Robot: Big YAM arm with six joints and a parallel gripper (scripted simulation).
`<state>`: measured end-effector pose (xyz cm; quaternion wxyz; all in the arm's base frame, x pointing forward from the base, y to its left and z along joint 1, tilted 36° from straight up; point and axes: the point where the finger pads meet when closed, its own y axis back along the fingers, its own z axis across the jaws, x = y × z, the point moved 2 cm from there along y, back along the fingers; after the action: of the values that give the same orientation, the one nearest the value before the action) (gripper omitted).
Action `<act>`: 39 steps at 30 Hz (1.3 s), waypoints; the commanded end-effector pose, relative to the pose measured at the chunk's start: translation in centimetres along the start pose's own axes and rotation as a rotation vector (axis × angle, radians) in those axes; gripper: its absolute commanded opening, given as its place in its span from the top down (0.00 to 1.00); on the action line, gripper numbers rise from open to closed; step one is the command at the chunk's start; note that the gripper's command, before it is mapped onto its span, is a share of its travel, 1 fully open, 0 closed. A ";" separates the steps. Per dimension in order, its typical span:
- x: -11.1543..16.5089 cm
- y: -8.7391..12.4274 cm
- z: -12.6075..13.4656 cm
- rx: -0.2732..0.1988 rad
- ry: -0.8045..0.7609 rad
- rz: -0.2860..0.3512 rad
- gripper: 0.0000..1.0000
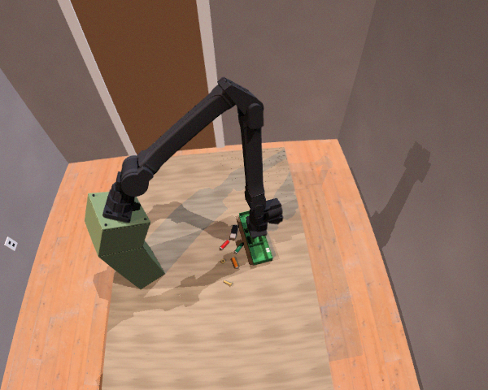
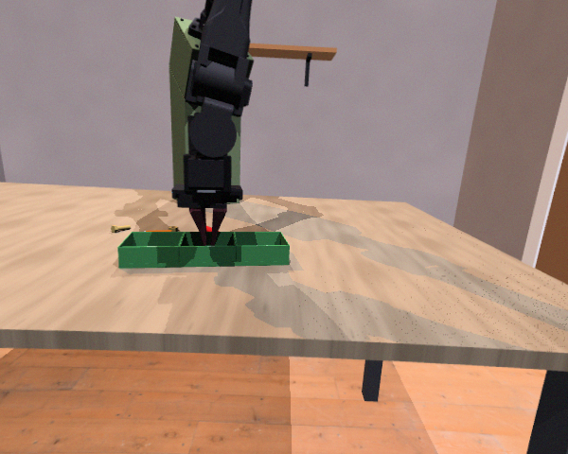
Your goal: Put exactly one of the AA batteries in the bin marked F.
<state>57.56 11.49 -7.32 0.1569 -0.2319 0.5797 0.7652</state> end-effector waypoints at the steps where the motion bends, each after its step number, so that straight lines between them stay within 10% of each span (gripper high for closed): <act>1: -0.8 0.4 0.1 0.001 0.000 -0.019 0.92; 39: -1.0 0.5 0.0 0.001 0.001 -0.019 0.92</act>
<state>57.60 11.50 -7.28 0.1571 -0.2322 0.5796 0.7652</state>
